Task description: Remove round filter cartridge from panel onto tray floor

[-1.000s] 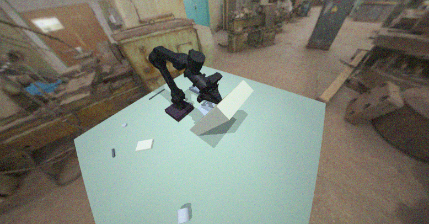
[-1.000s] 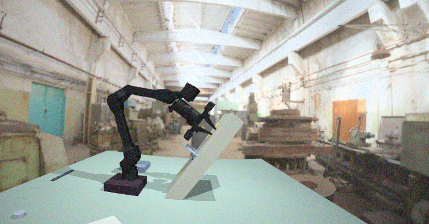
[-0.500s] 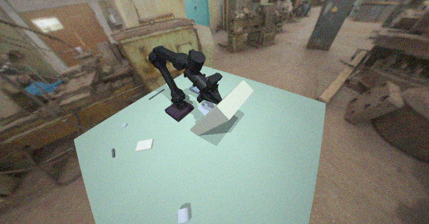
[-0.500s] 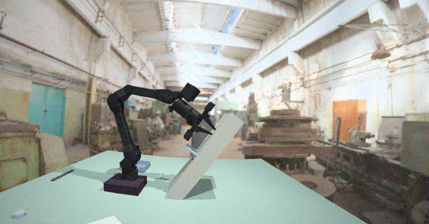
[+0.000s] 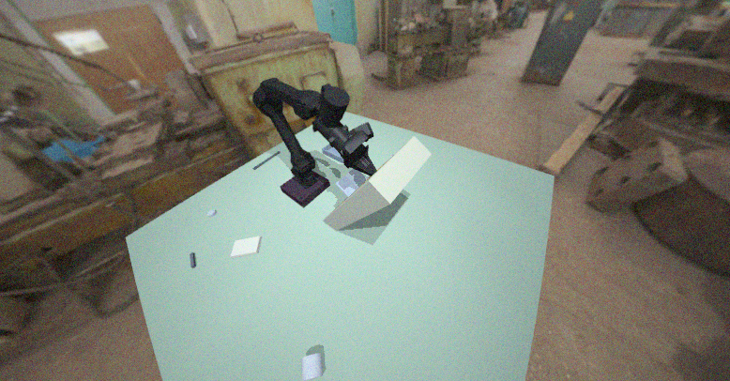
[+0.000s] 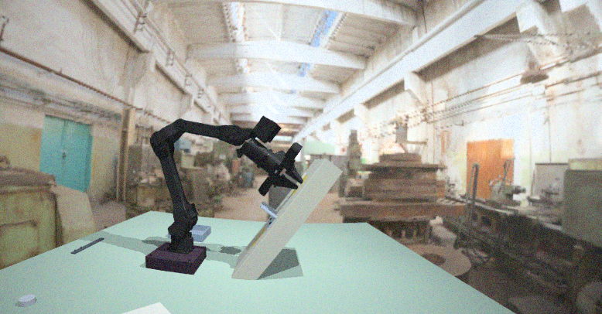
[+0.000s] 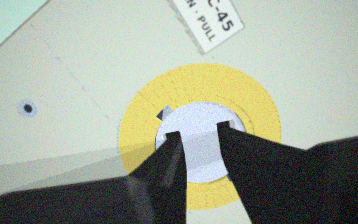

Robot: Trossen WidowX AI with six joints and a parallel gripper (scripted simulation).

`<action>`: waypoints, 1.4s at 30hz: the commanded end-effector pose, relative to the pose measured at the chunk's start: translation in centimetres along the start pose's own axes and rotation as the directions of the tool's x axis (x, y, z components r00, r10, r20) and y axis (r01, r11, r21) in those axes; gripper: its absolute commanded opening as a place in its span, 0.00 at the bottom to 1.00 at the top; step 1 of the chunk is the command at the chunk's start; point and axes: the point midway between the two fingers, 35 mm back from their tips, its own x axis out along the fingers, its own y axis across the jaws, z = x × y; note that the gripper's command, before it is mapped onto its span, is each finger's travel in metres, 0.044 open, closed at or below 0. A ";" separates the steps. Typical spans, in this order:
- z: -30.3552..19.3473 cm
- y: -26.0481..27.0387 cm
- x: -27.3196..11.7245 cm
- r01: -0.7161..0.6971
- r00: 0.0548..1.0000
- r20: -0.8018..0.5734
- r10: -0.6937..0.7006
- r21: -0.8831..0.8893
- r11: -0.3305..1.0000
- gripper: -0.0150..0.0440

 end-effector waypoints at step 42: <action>0.0 -0.1 1.0 0.000 1.000 -0.001 0.001 0.859 0.512 0.25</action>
